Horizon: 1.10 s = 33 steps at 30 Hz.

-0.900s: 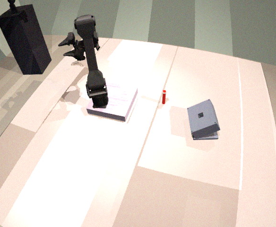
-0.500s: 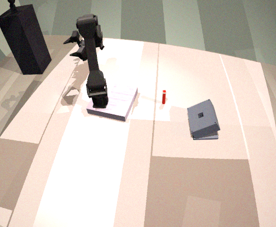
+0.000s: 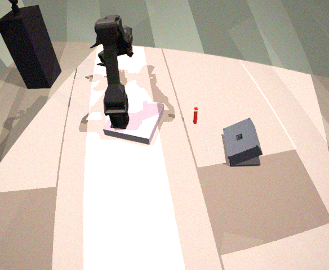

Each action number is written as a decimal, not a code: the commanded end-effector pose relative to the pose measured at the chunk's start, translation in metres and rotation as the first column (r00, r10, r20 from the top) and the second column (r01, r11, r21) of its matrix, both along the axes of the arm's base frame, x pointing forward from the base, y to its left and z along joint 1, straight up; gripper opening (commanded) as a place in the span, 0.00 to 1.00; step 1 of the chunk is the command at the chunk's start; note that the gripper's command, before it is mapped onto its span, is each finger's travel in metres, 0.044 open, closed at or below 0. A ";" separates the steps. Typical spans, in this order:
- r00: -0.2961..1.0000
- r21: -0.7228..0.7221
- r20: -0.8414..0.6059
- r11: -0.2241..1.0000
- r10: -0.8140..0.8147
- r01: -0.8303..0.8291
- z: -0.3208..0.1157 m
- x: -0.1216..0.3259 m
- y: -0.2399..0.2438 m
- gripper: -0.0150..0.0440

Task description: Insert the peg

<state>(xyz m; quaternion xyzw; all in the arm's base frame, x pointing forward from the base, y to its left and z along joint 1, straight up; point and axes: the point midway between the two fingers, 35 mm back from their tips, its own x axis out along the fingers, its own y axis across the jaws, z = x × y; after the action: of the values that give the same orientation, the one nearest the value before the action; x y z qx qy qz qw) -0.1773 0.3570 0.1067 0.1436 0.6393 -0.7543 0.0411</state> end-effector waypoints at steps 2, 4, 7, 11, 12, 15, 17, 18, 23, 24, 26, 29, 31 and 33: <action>0.991 -0.110 0.045 0.985 -0.128 0.132 -0.003 0.026 0.015 1.00; 0.983 -0.150 0.059 0.972 -0.173 0.180 -0.004 0.037 0.020 1.00; 0.968 -0.208 0.081 0.946 -0.238 0.250 -0.006 0.053 0.026 1.00; 0.940 -0.282 0.112 0.896 -0.323 0.342 -0.008 0.074 0.032 1.00; 0.931 -0.300 0.120 0.882 -0.344 0.364 -0.008 0.079 0.033 1.00; 0.905 -0.344 0.142 0.837 -0.402 0.425 -0.009 0.096 0.037 1.00; 0.885 -0.370 0.155 0.805 -0.438 0.463 -0.009 0.107 0.039 1.00; 0.875 -0.382 0.162 0.788 -0.456 0.482 -0.009 0.112 0.040 1.00; 0.817 -0.441 0.198 0.695 -0.542 0.568 -0.009 0.140 0.043 1.00; 0.803 -0.455 0.207 0.672 -0.558 0.584 -0.010 0.146 0.043 1.00; 0.774 -0.482 0.226 0.623 -0.591 0.617 -0.010 0.158 0.043 1.00; 0.727 -0.519 0.256 0.544 -0.637 0.659 -0.012 0.175 0.043 1.00; 0.694 -0.542 0.277 0.488 -0.665 0.684 -0.013 0.187 0.042 1.00; 0.659 -0.563 0.297 0.430 -0.691 0.705 -0.013 0.198 0.041 1.00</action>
<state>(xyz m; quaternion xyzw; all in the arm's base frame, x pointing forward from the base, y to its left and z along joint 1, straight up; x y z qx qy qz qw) 0.0004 0.3980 0.0923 0.3640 0.2688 -0.8712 -0.1904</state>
